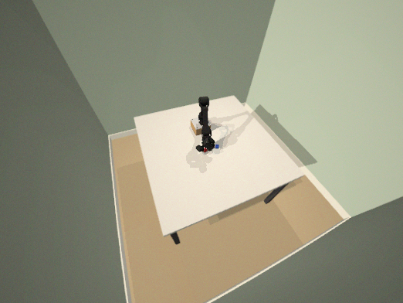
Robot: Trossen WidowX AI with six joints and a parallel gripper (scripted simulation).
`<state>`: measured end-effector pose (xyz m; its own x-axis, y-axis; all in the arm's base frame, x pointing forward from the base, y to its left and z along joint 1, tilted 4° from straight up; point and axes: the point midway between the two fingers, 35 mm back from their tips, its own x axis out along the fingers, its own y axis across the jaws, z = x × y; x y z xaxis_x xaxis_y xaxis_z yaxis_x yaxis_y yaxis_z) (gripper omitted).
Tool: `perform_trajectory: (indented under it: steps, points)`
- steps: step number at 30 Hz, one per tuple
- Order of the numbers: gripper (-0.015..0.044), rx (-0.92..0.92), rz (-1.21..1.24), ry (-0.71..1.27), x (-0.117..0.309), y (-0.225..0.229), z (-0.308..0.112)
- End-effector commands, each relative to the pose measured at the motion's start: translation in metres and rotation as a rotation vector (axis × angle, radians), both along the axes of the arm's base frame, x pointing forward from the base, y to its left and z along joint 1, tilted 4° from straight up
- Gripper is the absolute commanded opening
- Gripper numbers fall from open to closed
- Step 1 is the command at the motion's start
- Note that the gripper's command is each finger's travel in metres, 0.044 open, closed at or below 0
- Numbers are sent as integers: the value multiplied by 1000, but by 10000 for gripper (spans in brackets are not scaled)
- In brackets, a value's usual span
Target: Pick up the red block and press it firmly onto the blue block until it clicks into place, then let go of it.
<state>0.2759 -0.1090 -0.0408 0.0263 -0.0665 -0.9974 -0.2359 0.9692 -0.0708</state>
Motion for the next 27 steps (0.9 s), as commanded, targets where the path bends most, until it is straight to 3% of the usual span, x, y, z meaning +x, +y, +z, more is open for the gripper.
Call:
perform_trajectory:
  steps: [1,10,14,27]
  points:
    - [177,-4,2,6,-1,-1,-1]
    - [98,-4,2,6,-1,-1,-1]
    - [0,-4,2,5,1,-1,5]
    - [0,-5,2,4,8,0,64]
